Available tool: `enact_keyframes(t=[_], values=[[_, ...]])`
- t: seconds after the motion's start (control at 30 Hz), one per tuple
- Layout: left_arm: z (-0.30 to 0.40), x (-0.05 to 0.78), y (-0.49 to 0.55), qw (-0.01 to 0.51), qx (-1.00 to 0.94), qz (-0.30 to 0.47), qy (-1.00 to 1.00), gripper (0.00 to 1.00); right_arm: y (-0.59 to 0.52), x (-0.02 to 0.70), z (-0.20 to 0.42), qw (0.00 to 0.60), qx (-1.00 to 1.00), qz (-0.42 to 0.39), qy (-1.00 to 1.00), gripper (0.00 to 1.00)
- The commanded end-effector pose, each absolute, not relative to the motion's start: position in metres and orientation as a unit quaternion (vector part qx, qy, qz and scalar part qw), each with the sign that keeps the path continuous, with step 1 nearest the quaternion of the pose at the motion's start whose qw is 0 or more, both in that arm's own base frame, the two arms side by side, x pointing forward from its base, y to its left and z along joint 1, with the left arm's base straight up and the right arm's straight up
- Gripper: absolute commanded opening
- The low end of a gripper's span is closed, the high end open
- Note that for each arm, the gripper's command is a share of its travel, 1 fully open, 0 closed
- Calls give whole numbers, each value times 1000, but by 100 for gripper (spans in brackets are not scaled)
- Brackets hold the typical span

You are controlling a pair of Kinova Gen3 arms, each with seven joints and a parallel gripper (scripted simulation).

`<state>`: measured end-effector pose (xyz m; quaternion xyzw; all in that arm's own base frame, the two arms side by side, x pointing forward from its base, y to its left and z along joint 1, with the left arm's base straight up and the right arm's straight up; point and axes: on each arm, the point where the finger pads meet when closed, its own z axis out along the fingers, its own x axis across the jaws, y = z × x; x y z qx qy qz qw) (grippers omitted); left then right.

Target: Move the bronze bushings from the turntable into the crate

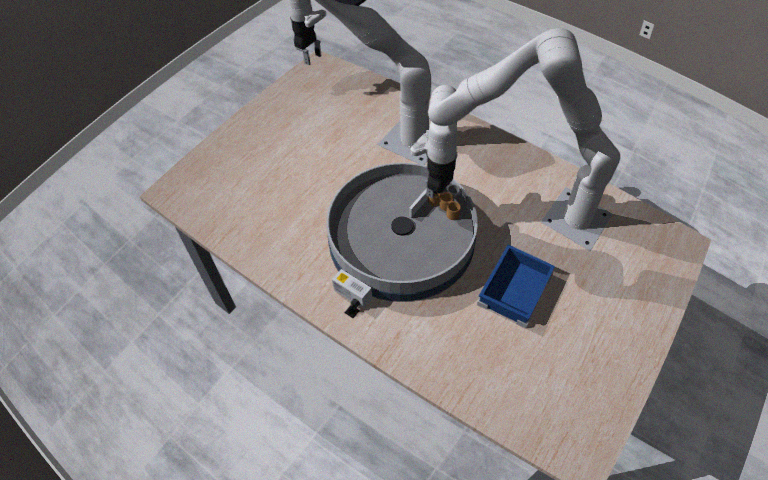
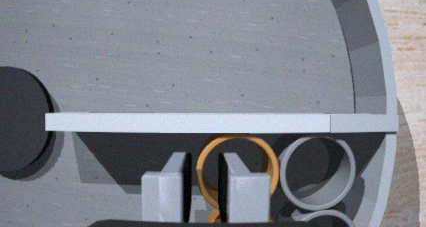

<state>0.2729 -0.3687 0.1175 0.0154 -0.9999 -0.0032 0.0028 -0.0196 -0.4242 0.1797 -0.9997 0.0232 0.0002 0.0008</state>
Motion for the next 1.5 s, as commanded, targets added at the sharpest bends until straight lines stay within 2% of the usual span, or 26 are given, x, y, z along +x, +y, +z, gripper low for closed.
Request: enact_keyframes(t=[0.0, 1.47], values=[[118, 273, -369, 2, 15, -3, -1000, 36, -425, -20, 180, 0, -1000, 0, 23, 100], [113, 273, -369, 2, 15, -3, -1000, 36, -425, -20, 180, 0, -1000, 0, 23, 100]])
